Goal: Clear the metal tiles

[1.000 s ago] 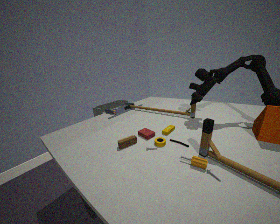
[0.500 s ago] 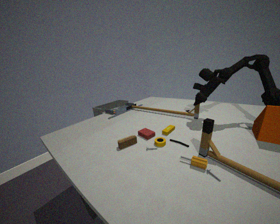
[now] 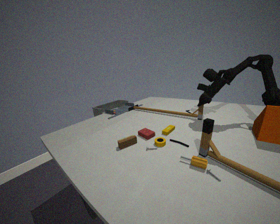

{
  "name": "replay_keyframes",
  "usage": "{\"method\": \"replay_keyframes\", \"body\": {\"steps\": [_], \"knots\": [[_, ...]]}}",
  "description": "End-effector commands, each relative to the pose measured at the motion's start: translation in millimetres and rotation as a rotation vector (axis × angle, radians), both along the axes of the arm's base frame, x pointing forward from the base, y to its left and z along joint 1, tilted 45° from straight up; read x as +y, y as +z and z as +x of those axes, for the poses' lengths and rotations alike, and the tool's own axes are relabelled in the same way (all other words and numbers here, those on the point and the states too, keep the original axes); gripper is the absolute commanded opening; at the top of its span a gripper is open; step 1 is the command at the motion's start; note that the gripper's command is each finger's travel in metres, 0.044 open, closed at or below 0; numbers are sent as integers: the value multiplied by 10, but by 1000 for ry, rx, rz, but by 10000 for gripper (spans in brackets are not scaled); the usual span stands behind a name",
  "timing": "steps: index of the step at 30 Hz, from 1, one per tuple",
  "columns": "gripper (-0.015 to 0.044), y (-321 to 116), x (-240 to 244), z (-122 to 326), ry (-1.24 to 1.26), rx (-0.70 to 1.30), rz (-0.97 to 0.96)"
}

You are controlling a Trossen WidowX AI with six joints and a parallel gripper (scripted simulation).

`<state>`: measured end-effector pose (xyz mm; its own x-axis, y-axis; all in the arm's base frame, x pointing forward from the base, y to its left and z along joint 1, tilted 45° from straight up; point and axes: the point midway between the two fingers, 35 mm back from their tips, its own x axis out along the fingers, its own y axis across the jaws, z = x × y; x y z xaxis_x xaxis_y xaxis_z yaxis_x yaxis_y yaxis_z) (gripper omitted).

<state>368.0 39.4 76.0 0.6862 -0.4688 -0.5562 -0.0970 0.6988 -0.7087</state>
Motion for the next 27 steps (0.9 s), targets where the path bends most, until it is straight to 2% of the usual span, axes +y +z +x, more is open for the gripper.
{"method": "replay_keyframes", "body": {"steps": [1,14,27], "knots": [[0,43,30,-48,7,-21,8],[0,-1,-27,-251,9,-22,8],[341,-32,-47,-218,4,-4,2]]}}
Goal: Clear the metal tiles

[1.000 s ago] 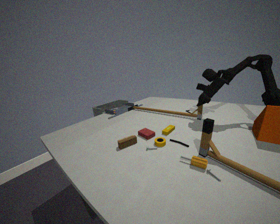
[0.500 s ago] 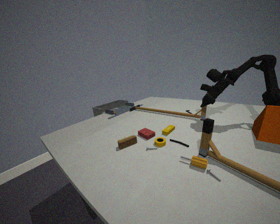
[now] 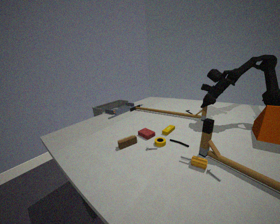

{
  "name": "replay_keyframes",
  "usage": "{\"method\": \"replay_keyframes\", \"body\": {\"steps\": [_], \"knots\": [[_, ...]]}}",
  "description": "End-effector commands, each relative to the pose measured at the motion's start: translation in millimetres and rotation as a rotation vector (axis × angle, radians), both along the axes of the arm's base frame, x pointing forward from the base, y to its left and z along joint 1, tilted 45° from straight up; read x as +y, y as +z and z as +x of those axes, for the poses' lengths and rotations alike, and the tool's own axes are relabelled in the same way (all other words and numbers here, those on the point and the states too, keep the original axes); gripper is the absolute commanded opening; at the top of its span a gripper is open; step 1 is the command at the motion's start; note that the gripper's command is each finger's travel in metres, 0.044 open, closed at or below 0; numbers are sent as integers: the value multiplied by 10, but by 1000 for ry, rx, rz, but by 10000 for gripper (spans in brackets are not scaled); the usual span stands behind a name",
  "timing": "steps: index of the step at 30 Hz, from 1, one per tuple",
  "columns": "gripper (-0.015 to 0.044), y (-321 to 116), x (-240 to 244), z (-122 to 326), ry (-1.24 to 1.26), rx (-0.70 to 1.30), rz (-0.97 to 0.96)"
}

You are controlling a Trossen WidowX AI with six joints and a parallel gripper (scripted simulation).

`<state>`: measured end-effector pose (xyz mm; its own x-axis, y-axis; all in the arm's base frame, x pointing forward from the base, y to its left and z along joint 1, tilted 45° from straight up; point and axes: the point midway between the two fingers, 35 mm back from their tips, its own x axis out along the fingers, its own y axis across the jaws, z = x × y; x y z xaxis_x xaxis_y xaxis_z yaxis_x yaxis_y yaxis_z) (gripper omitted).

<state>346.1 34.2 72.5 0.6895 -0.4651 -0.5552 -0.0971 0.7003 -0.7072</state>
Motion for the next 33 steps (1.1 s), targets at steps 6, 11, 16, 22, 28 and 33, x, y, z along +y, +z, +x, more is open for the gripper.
{"method": "replay_keyframes", "body": {"steps": [6,11,16,22,28,33], "knots": [[440,77,80,-91,0,2,2],[440,148,144,-181,-1,3,2],[440,222,201,-274,-1,3,2],[440,312,258,-390,1,1,0],[440,378,328,-414,20,-14,-4],[440,526,524,-409,82,-62,-10]]}}
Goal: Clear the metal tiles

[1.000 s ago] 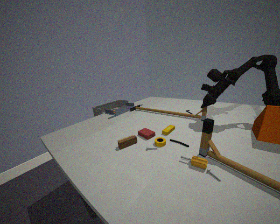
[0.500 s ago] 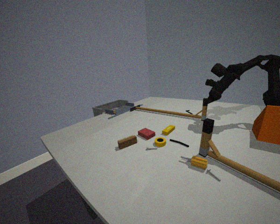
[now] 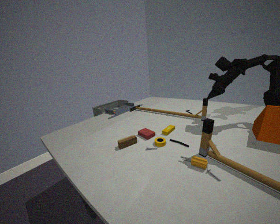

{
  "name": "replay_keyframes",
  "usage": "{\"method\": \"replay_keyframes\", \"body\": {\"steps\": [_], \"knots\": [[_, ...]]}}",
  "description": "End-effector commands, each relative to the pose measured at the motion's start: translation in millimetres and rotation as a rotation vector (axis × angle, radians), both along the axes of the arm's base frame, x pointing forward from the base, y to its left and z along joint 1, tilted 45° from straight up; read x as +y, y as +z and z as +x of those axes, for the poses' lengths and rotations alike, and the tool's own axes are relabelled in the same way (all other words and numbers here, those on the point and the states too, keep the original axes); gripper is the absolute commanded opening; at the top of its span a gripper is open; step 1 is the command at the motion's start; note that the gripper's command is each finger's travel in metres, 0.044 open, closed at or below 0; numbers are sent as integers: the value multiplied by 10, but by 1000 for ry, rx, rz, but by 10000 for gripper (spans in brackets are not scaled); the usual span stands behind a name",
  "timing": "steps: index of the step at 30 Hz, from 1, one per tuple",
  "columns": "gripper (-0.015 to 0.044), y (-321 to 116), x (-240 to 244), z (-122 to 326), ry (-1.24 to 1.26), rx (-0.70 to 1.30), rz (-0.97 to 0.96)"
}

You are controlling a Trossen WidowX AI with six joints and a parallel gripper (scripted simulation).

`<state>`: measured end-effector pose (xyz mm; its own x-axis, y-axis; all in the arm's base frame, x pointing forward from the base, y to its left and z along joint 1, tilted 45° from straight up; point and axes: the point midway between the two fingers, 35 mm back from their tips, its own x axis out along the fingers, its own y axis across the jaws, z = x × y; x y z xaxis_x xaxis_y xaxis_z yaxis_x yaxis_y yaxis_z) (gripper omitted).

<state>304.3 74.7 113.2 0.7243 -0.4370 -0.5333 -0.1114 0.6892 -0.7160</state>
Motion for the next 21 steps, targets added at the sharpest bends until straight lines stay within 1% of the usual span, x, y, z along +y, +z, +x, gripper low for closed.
{"method": "replay_keyframes", "body": {"steps": [1,21], "knots": [[440,149,158,8,48,-46,-2],[440,763,891,-181,271,-230,5]]}}
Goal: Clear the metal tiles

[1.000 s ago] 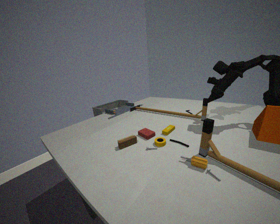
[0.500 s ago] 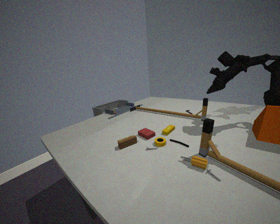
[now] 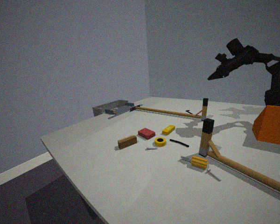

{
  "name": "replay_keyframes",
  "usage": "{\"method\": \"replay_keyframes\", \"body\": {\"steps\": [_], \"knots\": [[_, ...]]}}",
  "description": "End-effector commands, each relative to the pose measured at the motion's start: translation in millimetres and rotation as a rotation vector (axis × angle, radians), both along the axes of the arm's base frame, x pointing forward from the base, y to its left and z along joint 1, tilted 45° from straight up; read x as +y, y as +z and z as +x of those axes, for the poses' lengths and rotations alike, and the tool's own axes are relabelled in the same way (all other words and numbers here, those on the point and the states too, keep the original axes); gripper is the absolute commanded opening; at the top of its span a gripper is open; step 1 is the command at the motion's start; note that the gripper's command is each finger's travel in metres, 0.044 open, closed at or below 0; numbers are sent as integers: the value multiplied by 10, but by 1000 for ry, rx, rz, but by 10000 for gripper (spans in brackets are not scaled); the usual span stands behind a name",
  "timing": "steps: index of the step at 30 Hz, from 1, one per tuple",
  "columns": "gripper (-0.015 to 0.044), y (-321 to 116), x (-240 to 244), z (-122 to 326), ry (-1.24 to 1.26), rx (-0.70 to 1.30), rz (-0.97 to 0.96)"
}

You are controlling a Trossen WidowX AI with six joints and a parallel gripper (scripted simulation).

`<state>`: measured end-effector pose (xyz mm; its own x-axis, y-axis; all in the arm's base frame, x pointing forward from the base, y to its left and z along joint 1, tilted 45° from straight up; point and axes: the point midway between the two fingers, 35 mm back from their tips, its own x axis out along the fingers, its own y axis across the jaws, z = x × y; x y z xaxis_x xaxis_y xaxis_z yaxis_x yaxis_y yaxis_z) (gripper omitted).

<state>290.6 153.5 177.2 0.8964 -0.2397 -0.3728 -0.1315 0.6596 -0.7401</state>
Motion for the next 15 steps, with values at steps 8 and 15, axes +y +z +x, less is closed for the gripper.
{"method": "replay_keyframes", "body": {"steps": [8,15], "knots": [[440,372,354,-195,109,-100,23],[440,587,547,-356,174,-155,43]]}}
